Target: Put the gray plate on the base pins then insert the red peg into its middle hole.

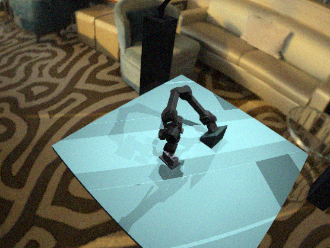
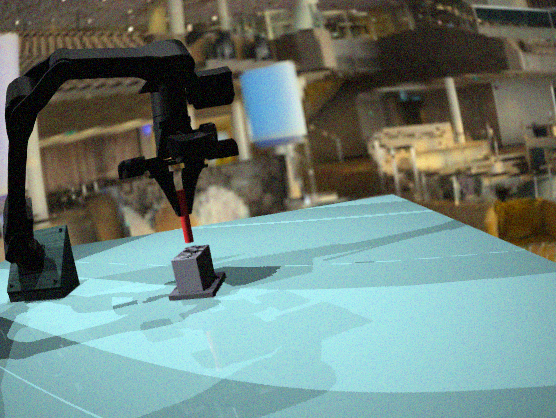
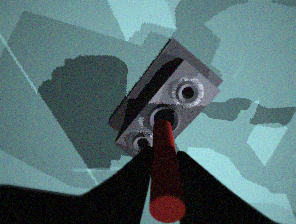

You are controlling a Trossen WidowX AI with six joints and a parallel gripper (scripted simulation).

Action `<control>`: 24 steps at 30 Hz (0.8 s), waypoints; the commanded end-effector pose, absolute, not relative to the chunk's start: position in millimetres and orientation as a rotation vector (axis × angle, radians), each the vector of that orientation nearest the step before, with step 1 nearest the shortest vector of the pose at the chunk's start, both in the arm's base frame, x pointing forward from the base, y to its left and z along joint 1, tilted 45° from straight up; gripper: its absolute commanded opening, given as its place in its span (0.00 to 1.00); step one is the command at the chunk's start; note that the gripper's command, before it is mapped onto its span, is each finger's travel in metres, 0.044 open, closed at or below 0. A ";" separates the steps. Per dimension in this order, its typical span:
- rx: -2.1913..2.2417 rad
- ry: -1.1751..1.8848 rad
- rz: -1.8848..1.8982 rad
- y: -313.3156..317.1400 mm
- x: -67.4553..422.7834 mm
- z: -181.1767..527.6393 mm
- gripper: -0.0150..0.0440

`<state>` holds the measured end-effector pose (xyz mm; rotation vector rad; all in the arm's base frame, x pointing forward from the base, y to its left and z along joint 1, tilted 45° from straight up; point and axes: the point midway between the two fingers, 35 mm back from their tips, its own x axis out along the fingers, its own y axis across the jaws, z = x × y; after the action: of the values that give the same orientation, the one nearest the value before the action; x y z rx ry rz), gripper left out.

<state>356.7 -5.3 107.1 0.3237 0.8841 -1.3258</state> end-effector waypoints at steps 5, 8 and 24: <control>0.320 0.882 -1.328 -5.7 356.7 107.1 0.25; 0.320 0.882 -1.328 -5.7 356.7 107.1 0.25; 0.322 0.883 -1.327 -11.5 355.7 102.0 0.25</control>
<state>357.5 -6.9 105.0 0.3289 0.8820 -1.3238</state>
